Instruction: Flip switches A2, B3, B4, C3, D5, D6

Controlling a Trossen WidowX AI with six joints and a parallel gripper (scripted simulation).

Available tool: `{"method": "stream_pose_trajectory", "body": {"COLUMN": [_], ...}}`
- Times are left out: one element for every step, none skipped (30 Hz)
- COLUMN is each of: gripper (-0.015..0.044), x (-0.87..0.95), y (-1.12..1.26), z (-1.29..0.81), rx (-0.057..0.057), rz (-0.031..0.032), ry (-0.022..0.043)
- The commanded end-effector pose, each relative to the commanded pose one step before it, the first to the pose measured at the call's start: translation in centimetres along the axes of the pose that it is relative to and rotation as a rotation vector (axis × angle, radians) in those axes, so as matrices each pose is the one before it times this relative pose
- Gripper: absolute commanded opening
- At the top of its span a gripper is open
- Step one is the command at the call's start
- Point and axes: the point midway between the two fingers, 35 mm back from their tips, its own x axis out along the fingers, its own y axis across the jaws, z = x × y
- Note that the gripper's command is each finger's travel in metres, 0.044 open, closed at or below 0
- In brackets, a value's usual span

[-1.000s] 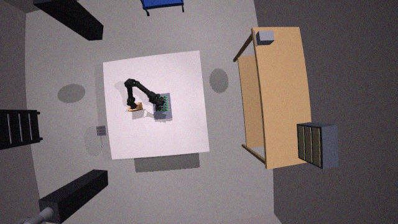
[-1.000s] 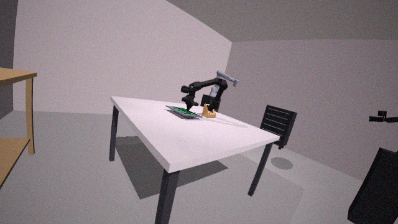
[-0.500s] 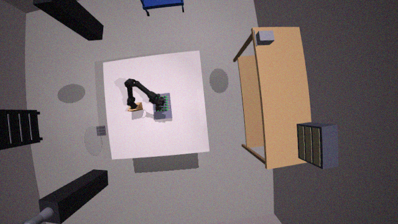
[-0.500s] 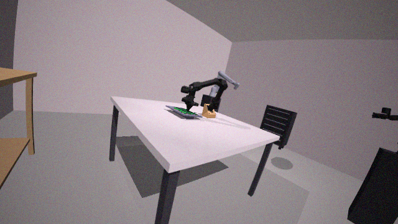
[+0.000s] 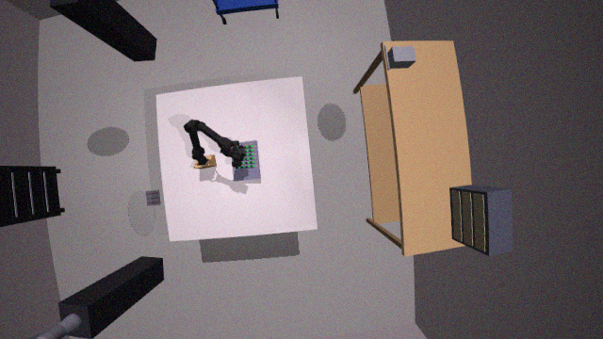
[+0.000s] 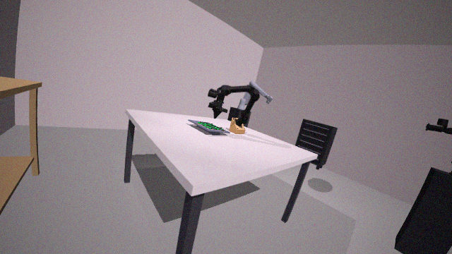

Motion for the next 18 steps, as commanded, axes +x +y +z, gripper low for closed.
{"method": "stream_pose_trajectory", "body": {"gripper": [0.0, 0.0, 0.0, 0.0, 0.0, 0.0, 0.0, 0.0, 0.0, 0.0, 0.0, 0.0, 0.0, 0.0, 0.0, 0.0, 0.0, 0.0], "x": [-0.238, -0.03, 0.0, 0.03, 0.031, 0.012, 0.0, 0.0, 0.0, 0.283, 0.848, 1.268, 0.841, 0.28, 0.0, 0.0, 0.0, 0.0], "y": [-1.056, -1.414, -1.668, -1.249, -0.712, -0.231, 0.0, 0.0, 0.0, -0.003, -0.002, 0.018, 0.024, 0.01, 0.0, 0.0, 0.0, 0.0], "z": [-0.82, -0.762, -1.044, -0.901, -0.566, -0.193, 0.0, 0.0, 0.0, 0.023, 0.054, 0.043, 0.006, -0.002, 0.0, 0.0, 0.0, 0.0], "rx": [-0.0011, 0.0006, 0.0003, -0.0001, -0.0002, -0.0001, 0.0, 0.0, 0.0, -0.0001, -0.0002, -0.0003, -0.0002, -0.0001, 0.0, 0.0, 0.0, 0.0], "rz": [-0.00218, -0.00234, -0.00109, 0.00061, 0.00101, 0.00044, 0.0, 0.0, 0.0, 0.00009, 0.0003, 0.00055, 0.00043, 0.00015, 0.0, 0.0, 0.0, 0.0], "ry": [0.01591, -0.00003, 0.00041, 0.00056, 0.00039, 0.00013, 0.0, 0.0, 0.0, 0.00201, 0.00607, 0.00918, 0.00618, 0.00207, 0.0, 0.0, 0.0, 0.0]}}
